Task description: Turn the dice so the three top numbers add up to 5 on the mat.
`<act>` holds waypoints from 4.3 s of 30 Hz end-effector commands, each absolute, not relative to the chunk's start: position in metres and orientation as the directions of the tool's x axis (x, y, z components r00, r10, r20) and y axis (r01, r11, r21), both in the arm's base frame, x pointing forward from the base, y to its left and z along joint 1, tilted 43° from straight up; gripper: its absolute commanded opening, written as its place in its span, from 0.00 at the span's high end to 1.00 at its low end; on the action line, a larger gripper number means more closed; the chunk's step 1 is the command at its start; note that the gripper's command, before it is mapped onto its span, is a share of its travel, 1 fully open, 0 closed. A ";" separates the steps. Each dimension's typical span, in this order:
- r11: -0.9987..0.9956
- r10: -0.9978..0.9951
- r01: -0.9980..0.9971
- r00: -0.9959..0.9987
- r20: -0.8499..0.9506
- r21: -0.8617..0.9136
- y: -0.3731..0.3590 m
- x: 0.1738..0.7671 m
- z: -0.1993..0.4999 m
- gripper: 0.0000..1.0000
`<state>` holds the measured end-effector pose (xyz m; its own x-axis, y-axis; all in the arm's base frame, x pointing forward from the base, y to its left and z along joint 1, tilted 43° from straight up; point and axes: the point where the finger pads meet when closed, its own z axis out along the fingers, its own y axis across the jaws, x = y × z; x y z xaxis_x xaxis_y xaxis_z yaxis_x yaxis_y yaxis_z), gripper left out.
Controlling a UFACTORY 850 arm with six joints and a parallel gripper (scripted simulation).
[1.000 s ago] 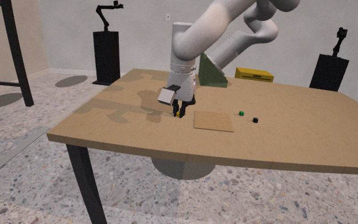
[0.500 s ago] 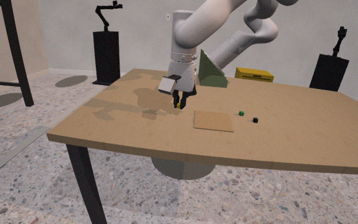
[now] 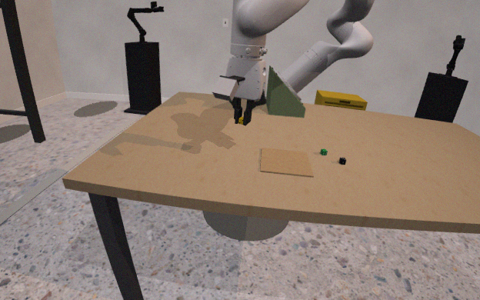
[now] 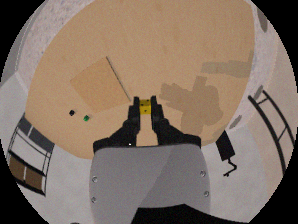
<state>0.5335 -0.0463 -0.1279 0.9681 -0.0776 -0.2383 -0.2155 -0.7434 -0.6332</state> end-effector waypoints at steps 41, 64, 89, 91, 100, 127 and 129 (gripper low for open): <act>-0.741 0.101 0.022 0.992 -0.079 -0.671 0.047 0.486 -0.036 0.89; -0.741 0.101 0.022 0.992 -0.079 -0.671 0.103 0.476 -0.097 0.89; -0.741 0.101 0.022 0.992 -0.079 -0.671 0.106 0.475 -0.101 0.89; -0.741 0.101 0.022 0.992 -0.079 -0.671 0.106 0.475 -0.101 0.89; -0.741 0.101 0.022 0.992 -0.079 -0.671 0.106 0.475 -0.101 0.89; -0.741 0.101 0.022 0.992 -0.079 -0.671 0.108 0.475 -0.104 0.89; -0.741 0.101 0.022 0.992 -0.079 -0.671 0.109 0.475 -0.104 0.89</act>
<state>0.4738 0.1087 -0.1040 0.9915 0.1021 -0.0803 0.0219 -0.7406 -0.6716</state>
